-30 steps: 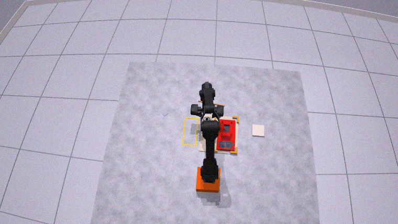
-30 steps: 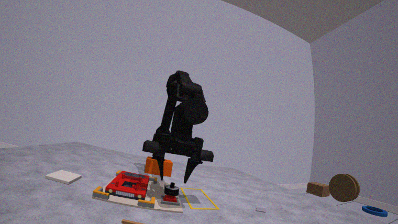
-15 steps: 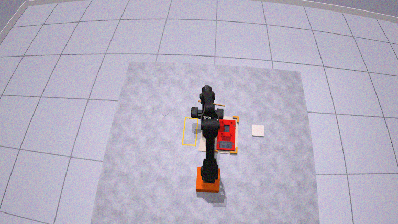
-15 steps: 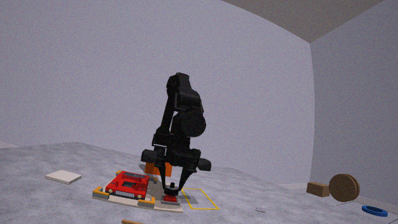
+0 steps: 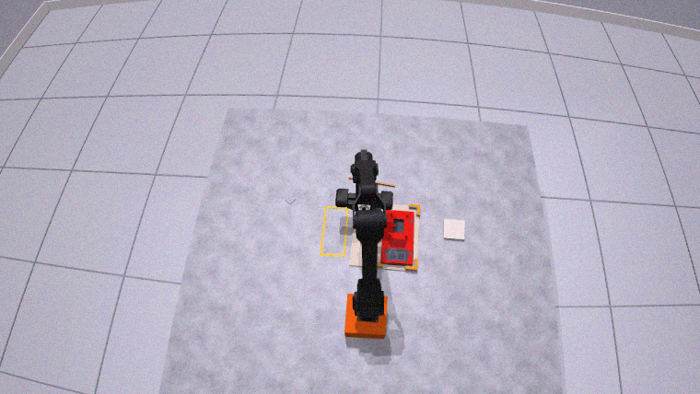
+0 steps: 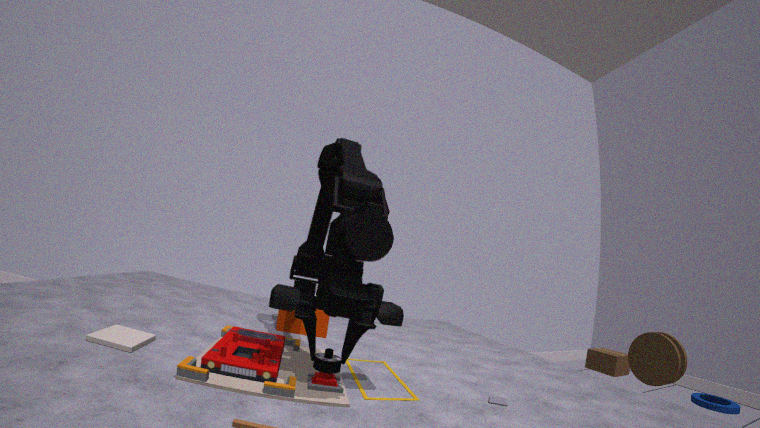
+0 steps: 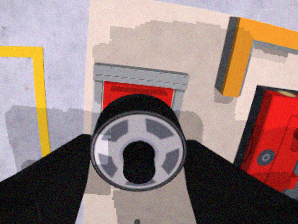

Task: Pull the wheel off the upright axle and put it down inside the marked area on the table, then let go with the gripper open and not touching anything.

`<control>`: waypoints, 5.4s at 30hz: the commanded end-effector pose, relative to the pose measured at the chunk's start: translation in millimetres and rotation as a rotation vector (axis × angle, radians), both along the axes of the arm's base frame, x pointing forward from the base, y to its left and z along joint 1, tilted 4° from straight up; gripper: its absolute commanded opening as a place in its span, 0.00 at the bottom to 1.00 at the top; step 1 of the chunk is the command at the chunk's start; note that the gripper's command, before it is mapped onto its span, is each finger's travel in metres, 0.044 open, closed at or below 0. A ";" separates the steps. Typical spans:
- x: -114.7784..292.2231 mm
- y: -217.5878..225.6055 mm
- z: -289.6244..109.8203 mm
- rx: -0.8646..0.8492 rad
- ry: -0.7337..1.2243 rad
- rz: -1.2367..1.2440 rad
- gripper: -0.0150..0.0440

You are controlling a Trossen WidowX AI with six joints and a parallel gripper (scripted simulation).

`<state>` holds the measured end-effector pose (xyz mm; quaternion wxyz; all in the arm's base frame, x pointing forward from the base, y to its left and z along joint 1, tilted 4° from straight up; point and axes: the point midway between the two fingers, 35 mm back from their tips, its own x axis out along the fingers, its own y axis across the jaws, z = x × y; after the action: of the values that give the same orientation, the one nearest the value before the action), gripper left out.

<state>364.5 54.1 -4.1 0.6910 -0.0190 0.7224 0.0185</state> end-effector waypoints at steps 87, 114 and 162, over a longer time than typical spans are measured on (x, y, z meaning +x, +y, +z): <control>1.8 0.0 30.3 0.004 -0.009 -0.003 0.25; -1.4 1.7 60.3 0.001 -0.005 -0.003 0.25; -66.2 96.2 -15.7 0.012 -0.006 -0.003 0.25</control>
<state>302.7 151.0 4.3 0.6970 -0.0146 0.7165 0.0231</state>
